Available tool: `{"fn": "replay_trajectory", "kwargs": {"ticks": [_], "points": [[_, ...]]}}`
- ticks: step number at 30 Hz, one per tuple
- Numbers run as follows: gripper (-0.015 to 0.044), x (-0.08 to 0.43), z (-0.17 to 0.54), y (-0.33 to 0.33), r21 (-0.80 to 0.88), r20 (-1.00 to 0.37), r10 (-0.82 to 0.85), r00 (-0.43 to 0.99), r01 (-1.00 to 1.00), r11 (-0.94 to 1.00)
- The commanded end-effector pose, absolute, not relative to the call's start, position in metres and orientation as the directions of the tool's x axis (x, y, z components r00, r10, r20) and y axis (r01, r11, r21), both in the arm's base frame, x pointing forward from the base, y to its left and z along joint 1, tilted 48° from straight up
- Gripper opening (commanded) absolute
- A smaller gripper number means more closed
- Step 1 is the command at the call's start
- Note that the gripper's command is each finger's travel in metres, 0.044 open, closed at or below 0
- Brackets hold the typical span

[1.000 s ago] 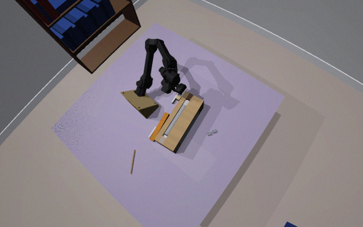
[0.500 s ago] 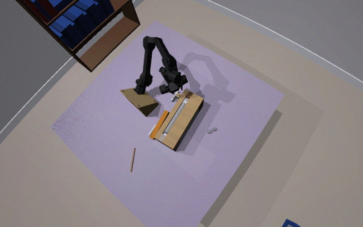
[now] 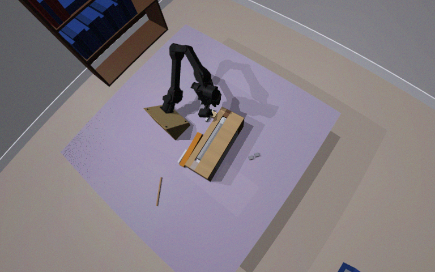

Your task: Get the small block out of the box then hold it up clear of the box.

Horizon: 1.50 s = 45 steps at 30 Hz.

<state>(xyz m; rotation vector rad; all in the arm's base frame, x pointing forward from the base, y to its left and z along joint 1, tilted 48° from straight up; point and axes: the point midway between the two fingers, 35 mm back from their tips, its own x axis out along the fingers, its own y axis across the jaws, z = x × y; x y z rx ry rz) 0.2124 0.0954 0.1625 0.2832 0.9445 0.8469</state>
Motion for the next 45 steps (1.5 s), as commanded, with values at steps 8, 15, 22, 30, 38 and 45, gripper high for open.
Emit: {"fn": "replay_trajectory", "kwargs": {"ticks": [8, 15, 22, 30, 38, 45], "points": [[0.0285, 0.206, 0.151, 0.113, -0.511, -0.584, 0.745, 0.322, -0.859, -0.029], [0.0285, 0.206, 0.149, 0.118, -0.747, -0.574, 0.749, 0.331, -0.586, -0.313], [0.0285, 0.206, 0.149, 0.122, -0.828, -0.559, 0.755, 0.343, -0.189, -0.528], [0.0285, 0.206, 0.149, 0.125, -0.728, -0.546, 0.760, 0.352, 0.249, -0.639], [0.0285, 0.206, 0.149, 0.126, -0.725, -0.546, 0.760, 0.352, 0.255, -0.639], [0.0285, 0.206, 0.149, 0.126, -0.725, -0.546, 0.760, 0.352, 0.255, -0.639]]}}
